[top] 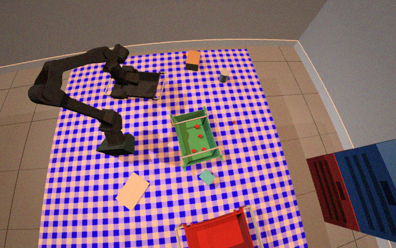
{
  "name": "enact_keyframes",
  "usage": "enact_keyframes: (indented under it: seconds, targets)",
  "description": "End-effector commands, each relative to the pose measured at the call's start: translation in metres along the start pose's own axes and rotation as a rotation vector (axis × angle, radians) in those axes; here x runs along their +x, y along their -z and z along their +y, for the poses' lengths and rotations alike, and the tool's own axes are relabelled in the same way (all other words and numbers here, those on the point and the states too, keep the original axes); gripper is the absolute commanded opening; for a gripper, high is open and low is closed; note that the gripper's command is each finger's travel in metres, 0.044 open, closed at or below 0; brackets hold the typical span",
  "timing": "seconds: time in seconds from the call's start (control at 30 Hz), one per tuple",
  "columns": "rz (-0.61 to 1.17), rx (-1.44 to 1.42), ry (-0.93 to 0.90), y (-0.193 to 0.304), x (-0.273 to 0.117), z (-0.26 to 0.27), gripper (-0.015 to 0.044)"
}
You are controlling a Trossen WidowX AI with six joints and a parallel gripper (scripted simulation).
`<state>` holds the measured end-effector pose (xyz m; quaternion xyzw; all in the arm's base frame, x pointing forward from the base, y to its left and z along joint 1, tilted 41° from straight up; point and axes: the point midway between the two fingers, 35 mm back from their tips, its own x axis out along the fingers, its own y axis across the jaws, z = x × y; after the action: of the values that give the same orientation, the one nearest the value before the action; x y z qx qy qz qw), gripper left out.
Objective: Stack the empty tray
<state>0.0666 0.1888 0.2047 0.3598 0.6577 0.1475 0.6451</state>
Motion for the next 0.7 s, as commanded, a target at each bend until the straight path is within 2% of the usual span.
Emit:
enact_keyframes:
  seconds: [0.0,0.5,0.67]
  targets:
    - [0.002,0.012,-0.001,0.001,0.007,-0.002,0.0440]
    - [0.006,0.014,0.003,0.001,0.078,-0.003,0.0440]
    - [0.006,0.015,0.003,0.002,0.085,-0.004,0.0440]
